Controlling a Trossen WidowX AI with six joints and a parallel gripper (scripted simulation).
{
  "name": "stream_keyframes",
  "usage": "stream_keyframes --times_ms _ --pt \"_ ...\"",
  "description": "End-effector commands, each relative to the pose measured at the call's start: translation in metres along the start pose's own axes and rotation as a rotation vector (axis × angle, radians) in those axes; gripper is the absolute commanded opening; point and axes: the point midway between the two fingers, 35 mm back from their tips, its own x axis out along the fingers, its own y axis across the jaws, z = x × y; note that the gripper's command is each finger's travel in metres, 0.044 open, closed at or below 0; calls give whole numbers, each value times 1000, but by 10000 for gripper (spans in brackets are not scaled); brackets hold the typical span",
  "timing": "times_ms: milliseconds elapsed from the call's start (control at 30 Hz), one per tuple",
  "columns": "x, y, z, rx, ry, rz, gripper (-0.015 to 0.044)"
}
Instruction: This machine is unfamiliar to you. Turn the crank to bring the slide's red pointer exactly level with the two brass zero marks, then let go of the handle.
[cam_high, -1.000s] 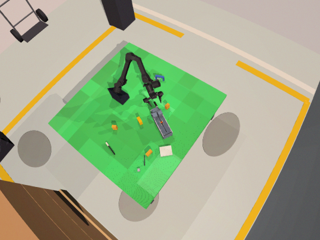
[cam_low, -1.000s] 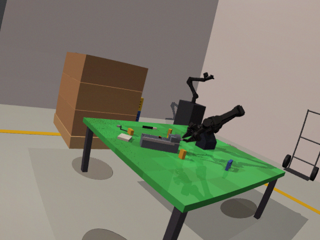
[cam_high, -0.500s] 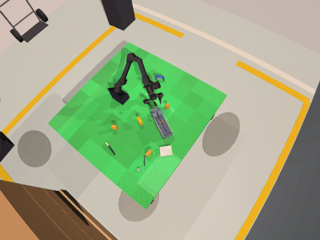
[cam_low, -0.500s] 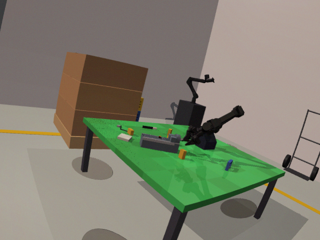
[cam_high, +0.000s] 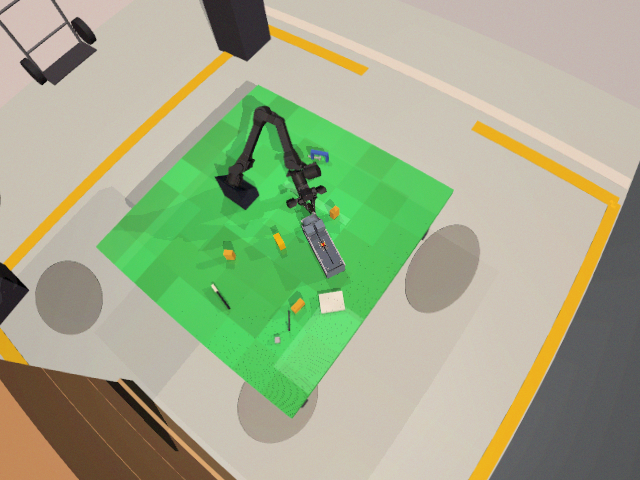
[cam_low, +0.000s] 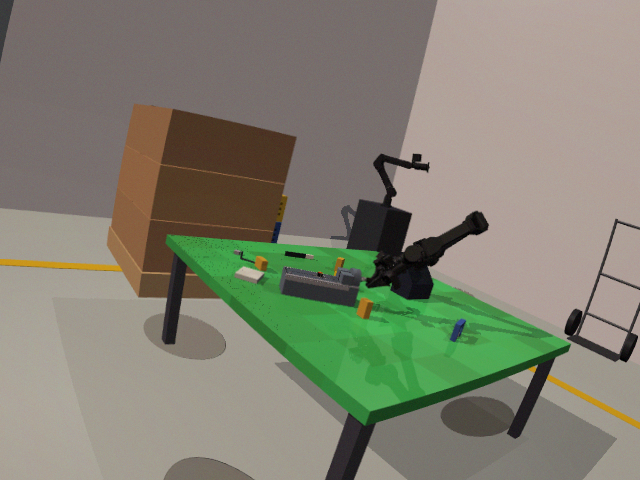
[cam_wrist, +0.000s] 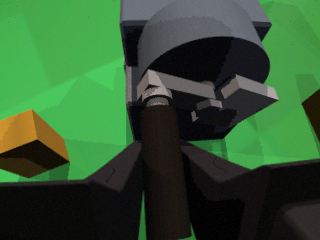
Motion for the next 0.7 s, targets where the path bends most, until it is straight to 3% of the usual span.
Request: stream_keyframes --times_ms 0,667 --pt "0 0 0 3 -3 -1 0" --pt "3 1 -3 3 -3 -1 0"
